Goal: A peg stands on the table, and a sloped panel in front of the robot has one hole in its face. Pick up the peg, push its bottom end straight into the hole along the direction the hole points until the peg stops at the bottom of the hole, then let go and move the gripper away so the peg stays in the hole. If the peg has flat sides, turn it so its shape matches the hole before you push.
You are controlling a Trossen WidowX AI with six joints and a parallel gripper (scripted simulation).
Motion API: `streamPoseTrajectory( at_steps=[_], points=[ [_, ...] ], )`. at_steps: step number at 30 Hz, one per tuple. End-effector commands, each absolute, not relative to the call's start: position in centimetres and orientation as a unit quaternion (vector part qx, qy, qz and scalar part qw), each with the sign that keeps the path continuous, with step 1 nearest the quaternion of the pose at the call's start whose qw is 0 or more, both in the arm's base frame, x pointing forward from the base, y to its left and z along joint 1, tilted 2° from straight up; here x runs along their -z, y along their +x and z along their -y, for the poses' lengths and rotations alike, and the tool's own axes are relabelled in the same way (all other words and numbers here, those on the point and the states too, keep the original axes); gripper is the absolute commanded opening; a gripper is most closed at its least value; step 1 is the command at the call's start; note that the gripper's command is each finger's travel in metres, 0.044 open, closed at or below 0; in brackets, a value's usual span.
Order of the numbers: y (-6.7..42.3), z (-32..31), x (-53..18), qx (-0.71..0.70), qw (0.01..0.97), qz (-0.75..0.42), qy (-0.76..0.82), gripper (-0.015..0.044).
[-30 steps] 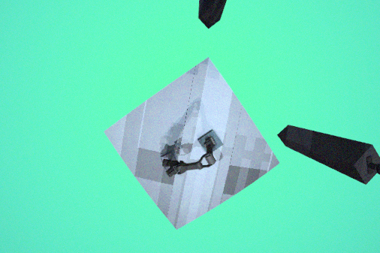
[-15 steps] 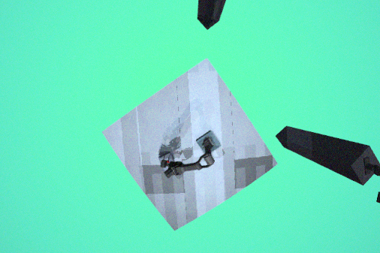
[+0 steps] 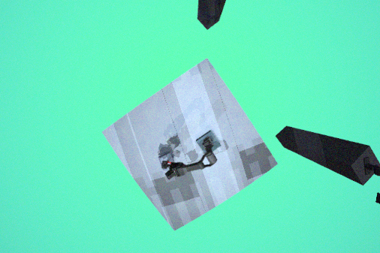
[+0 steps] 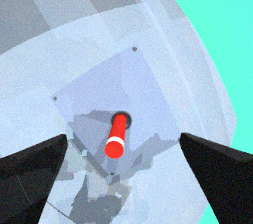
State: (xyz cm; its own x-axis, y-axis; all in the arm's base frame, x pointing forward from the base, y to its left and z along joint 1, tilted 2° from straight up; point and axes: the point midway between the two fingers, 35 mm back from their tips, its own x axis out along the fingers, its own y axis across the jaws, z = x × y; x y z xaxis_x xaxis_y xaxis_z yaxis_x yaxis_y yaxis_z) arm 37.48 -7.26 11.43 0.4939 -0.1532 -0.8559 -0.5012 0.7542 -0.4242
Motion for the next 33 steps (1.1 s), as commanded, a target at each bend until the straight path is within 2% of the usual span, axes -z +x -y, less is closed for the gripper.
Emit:
streamPoseTrajectory(
  at_steps=[1, 33],
  points=[
    [37.2, 7.2, -12.4, -0.106, 0.798, -0.491, -0.333, 0.044],
    [34.1, 6.1, -17.3, -0.11, 0.795, -0.495, -0.333, 0.044]
  ],
)
